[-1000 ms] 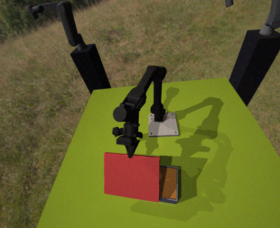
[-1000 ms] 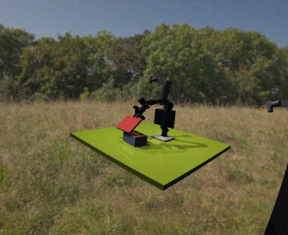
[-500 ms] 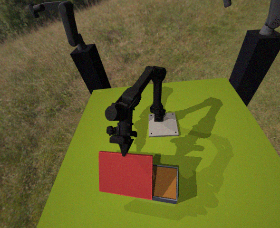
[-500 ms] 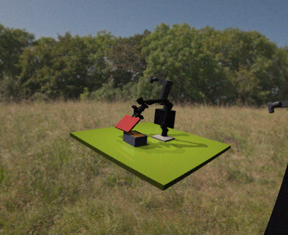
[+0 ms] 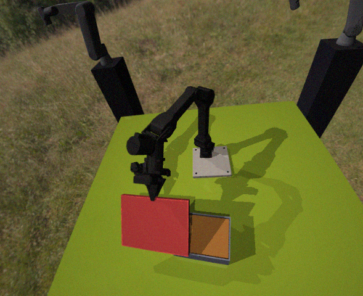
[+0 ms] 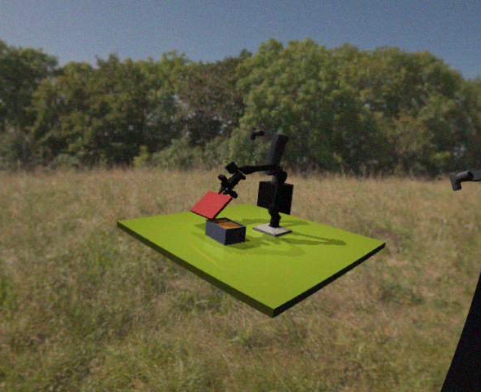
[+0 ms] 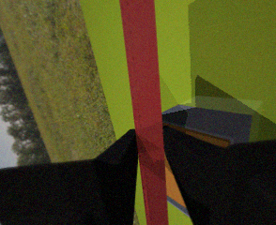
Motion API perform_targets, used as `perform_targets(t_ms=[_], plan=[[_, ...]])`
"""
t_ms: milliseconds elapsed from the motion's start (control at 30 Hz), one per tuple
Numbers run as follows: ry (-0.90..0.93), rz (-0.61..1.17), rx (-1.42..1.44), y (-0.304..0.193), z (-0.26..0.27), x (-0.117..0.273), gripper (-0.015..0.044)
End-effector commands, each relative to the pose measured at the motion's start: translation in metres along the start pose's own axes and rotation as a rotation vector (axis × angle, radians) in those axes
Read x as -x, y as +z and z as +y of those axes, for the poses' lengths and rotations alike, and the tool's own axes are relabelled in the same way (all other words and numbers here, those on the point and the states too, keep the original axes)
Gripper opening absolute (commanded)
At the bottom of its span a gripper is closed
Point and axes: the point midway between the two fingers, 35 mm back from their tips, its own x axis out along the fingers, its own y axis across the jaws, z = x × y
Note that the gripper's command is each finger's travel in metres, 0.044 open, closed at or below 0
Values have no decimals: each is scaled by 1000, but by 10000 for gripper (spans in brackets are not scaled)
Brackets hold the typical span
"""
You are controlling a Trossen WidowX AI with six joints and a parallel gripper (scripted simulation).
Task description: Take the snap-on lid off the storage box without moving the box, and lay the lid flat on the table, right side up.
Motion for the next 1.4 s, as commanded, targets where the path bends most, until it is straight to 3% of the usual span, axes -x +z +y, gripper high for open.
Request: perform_targets(t_ms=[0, 1367], plan=[[20, -1, 12, 9, 6, 5, 0], [18, -5, 18, 90, 0, 14, 0]])
